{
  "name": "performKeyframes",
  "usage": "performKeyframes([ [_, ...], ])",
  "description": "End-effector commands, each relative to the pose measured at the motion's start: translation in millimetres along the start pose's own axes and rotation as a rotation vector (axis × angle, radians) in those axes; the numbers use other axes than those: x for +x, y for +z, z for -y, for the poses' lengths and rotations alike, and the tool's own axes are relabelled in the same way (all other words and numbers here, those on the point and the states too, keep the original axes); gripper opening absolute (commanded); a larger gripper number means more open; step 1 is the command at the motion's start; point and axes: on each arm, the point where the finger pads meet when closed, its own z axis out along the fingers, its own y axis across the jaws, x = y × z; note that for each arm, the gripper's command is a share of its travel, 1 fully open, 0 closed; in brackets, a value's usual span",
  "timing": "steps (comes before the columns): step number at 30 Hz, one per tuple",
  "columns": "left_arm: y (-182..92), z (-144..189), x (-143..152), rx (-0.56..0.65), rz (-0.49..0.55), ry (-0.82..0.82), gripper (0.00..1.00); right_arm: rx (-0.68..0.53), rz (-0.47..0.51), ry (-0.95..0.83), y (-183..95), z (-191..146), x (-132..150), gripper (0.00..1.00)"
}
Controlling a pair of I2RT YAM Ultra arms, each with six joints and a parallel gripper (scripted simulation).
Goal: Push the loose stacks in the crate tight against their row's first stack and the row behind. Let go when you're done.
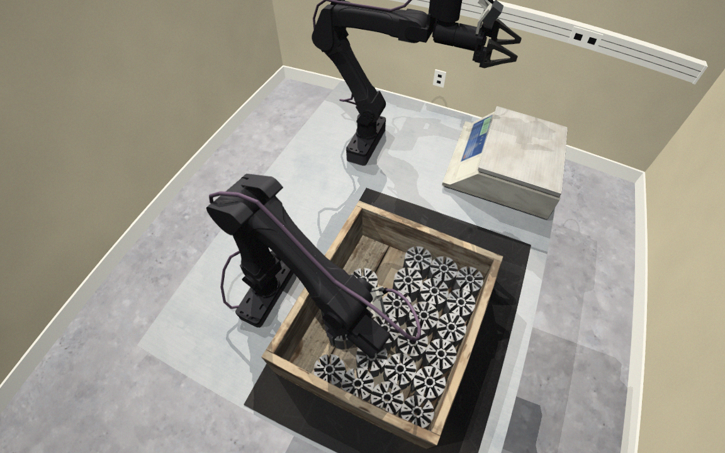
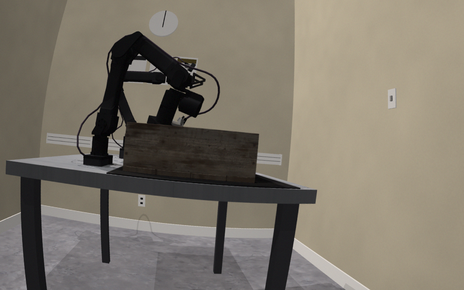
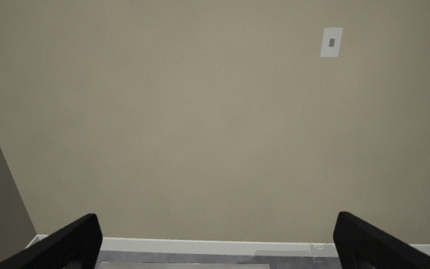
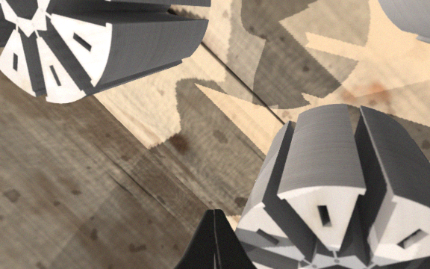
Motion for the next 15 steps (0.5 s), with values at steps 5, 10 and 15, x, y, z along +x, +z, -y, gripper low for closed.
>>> performKeyframes([
  [5, -5.4, 7.1, -37.6, 0.02, 0.099, -0.002, 1.0, 0.118, 0.023, -0.021, -10.3, 42.5, -8.4, 0.01],
  [10, -5.4, 7.1, -37.6, 0.02, 0.099, -0.002, 1.0, 0.079, 0.005, -0.013, -11.3, 38.6, -3.2, 0.01],
  [15, -5.4, 7.1, -37.6, 0.02, 0.099, -0.002, 1.0, 0.084, 0.007, -0.012, -12.7, 41.4, -3.8, 0.01],
])
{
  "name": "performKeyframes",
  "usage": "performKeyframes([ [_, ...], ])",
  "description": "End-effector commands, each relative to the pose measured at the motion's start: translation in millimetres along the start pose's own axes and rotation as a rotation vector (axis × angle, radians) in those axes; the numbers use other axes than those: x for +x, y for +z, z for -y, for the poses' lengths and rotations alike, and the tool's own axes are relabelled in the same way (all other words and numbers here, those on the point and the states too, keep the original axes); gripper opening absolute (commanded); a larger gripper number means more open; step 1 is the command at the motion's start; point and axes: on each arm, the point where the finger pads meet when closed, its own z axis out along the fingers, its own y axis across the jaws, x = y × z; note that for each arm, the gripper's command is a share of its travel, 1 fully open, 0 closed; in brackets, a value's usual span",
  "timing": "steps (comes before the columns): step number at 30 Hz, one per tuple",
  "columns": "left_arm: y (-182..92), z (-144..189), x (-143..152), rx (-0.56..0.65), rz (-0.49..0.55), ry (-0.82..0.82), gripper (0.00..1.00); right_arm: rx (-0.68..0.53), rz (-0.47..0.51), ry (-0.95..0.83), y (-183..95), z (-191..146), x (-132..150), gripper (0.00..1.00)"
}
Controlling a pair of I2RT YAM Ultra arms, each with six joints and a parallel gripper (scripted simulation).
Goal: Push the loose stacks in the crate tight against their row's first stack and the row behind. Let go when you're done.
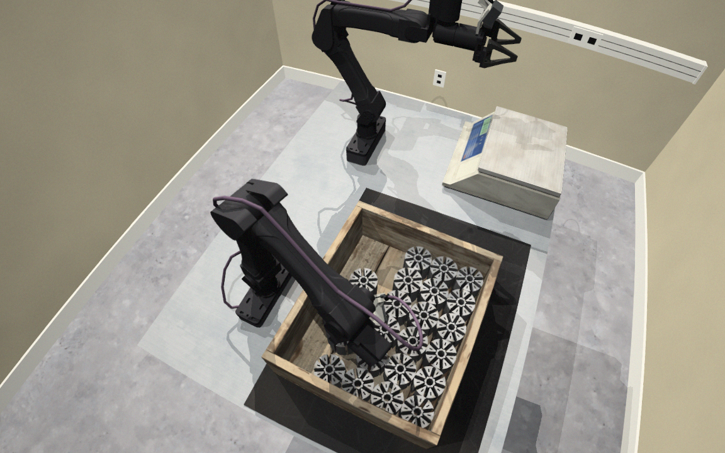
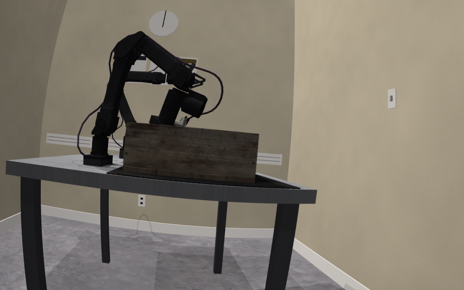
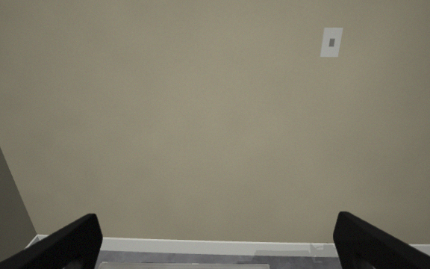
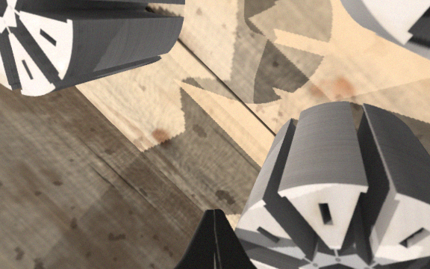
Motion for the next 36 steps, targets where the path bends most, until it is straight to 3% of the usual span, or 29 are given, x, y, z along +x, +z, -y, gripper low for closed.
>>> performKeyframes([
  [1, -5.4, 7.1, -37.6, 0.02, 0.099, -0.002, 1.0, 0.092, 0.01, -0.013, -6.6, 28.2, -3.9, 0.01],
  [26, -5.4, 7.1, -37.6, 0.02, 0.099, -0.002, 1.0, 0.111, 0.01, -0.011, -10.8, 41.2, -4.0, 0.01],
  [27, -5.4, 7.1, -37.6, 0.02, 0.099, -0.002, 1.0, 0.049, -0.008, 0.001, -9.6, 26.1, 1.6, 0.01],
  [36, -5.4, 7.1, -37.6, 0.02, 0.099, -0.002, 1.0, 0.056, -0.005, 0.005, -8.4, 16.5, 2.5, 0.01],
])
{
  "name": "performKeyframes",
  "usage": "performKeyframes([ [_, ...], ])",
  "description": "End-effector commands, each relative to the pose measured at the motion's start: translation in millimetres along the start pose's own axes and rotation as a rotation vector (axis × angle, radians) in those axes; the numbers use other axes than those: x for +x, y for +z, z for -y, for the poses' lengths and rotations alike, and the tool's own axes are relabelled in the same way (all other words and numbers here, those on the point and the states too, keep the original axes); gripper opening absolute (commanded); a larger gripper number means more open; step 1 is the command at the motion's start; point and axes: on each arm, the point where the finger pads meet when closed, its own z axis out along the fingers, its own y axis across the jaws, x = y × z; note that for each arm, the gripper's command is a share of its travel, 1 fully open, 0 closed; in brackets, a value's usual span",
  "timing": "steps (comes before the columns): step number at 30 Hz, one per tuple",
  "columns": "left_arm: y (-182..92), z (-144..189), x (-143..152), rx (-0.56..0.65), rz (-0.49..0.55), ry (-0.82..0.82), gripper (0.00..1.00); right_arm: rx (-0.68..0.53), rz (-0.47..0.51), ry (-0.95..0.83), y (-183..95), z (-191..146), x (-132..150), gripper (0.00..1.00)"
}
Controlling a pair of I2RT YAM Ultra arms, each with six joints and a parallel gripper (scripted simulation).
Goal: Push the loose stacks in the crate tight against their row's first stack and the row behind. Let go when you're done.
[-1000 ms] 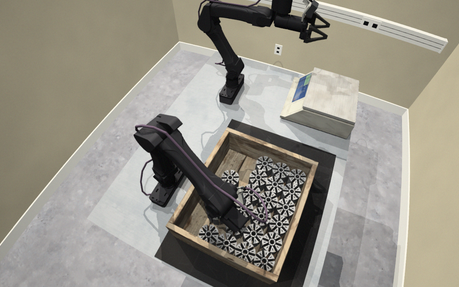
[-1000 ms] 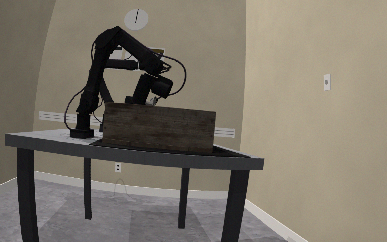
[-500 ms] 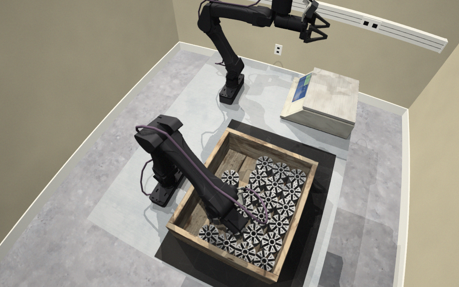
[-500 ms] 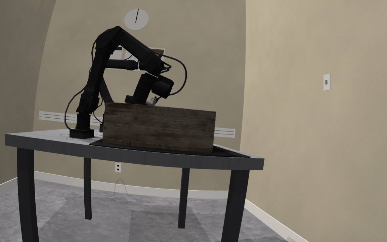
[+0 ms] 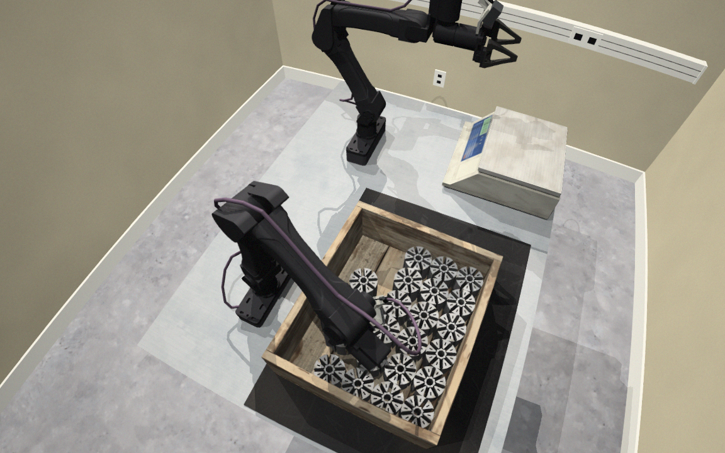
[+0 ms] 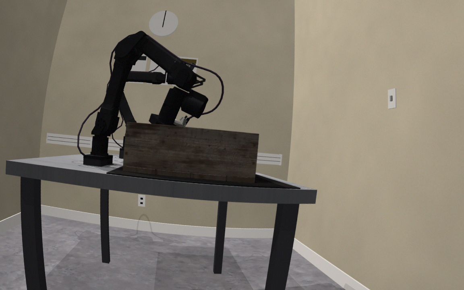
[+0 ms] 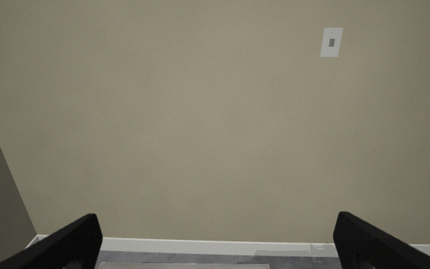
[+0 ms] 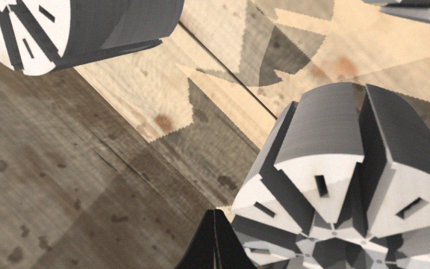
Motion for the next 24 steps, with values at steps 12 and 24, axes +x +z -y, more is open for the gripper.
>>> performKeyframes([
  [12, -5.4, 7.1, -37.6, 0.02, 0.099, -0.002, 1.0, 0.082, 0.03, -0.013, -5.3, 9.9, -5.2, 0.01],
  [24, -5.4, 7.1, -37.6, 0.02, 0.099, -0.002, 1.0, 0.063, 0.05, -0.006, -5.6, 11.8, -9.5, 0.01],
])
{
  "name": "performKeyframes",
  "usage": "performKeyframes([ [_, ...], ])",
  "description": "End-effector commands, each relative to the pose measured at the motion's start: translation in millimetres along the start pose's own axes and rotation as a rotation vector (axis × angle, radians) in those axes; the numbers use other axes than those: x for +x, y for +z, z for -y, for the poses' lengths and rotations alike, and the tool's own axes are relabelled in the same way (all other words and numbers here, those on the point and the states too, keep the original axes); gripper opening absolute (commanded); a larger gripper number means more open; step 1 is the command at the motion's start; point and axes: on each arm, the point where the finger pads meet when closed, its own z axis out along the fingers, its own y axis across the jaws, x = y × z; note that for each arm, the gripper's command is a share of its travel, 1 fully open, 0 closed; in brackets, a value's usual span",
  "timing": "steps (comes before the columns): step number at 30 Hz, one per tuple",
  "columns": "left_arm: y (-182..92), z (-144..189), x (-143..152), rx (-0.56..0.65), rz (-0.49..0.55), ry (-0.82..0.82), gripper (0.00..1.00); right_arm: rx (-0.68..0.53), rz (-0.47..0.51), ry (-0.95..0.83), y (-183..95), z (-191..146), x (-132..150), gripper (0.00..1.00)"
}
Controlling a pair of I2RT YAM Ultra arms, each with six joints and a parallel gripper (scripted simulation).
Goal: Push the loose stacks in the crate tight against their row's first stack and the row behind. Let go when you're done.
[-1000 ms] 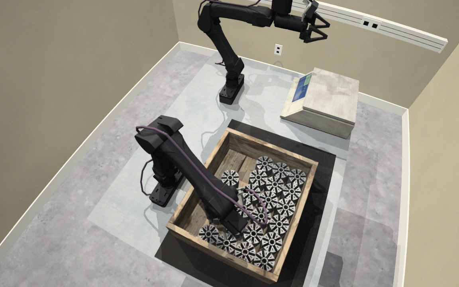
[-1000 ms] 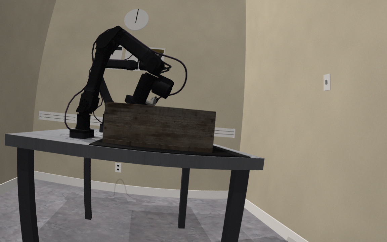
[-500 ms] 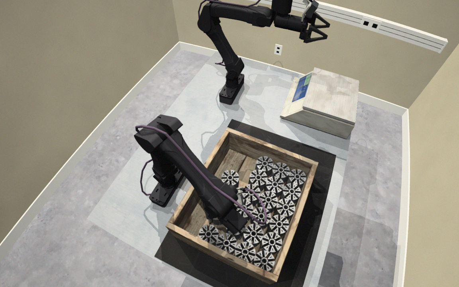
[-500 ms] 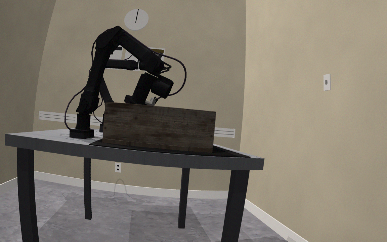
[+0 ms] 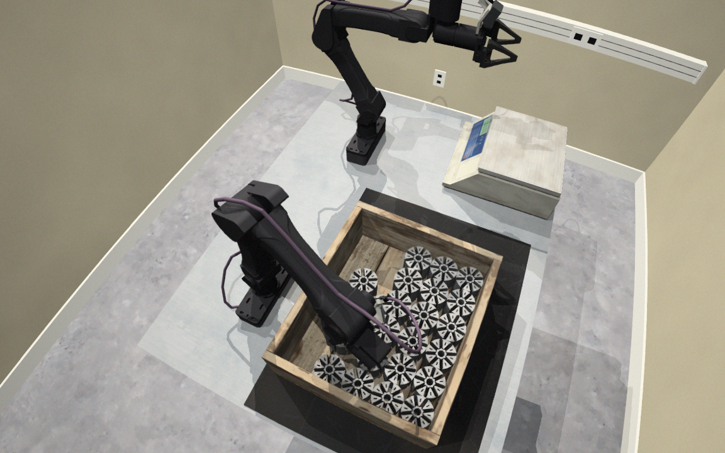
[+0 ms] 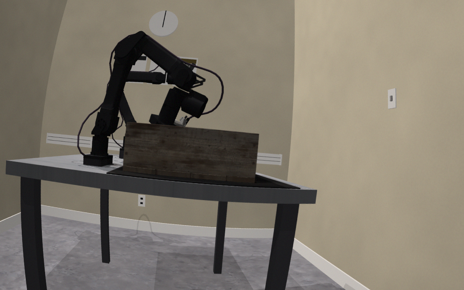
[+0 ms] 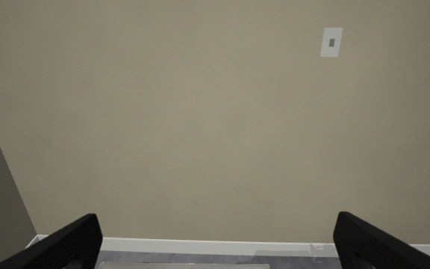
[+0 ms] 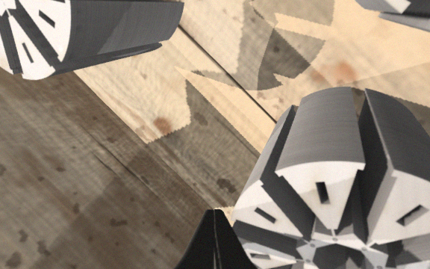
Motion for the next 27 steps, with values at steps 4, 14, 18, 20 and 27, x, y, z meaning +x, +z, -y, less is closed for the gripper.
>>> performKeyframes([
  [4, -5.4, 7.1, -37.5, 0.02, 0.099, -0.002, 1.0, 0.046, 0.053, -0.009, -4.6, 5.8, -9.5, 0.01],
  [14, -5.4, 7.1, -37.5, 0.02, 0.099, -0.002, 1.0, 0.052, 0.051, -0.014, -6.8, 9.0, -12.0, 0.01],
  [18, -5.4, 7.1, -37.5, 0.02, 0.099, -0.002, 1.0, 0.047, 0.058, -0.015, -7.3, 6.7, -13.4, 0.01],
  [20, -5.4, 7.1, -37.5, 0.02, 0.099, -0.002, 1.0, 0.049, 0.056, -0.017, -7.3, 7.0, -12.9, 0.01],
  [27, -5.4, 7.1, -37.5, 0.02, 0.099, -0.002, 1.0, 0.045, 0.057, -0.021, -7.2, 4.5, -13.5, 0.01],
])
